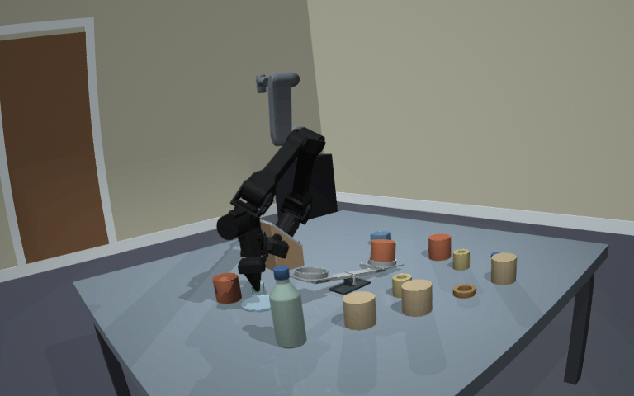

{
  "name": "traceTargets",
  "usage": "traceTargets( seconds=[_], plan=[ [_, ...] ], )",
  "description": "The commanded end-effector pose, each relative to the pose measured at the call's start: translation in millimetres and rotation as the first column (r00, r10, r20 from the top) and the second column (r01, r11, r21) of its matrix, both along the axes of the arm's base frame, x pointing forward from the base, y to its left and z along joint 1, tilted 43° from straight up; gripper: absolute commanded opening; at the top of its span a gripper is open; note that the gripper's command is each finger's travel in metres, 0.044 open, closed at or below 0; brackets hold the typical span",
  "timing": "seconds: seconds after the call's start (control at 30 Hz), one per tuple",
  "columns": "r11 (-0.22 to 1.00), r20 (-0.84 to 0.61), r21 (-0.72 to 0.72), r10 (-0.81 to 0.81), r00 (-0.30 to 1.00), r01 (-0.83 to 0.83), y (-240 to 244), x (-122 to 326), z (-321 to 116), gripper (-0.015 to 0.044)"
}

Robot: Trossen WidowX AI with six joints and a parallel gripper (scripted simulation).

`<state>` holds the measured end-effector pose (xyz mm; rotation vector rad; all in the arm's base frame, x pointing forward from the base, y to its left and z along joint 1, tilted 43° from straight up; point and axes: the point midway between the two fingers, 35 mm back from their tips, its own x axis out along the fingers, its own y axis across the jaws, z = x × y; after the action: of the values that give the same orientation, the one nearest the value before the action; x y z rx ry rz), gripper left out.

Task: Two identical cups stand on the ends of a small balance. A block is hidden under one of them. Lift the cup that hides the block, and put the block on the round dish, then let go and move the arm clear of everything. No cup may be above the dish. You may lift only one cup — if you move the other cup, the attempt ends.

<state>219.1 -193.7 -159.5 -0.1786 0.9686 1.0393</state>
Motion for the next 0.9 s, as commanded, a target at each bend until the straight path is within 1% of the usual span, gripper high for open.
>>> traceTargets(
  seconds=[0.0,0.67,0.87],
  plan=[
    [1.0,-0.007,0.012,-0.005,1.0,0.005,9,-1,-9,0.0],
    [1.0,-0.006,0.013,-0.005,1.0,0.005,23,3,-24,0.0],
    [1.0,0.0,0.003,-0.001,1.0,0.001,18,3,-20,0.0157]
  ],
)
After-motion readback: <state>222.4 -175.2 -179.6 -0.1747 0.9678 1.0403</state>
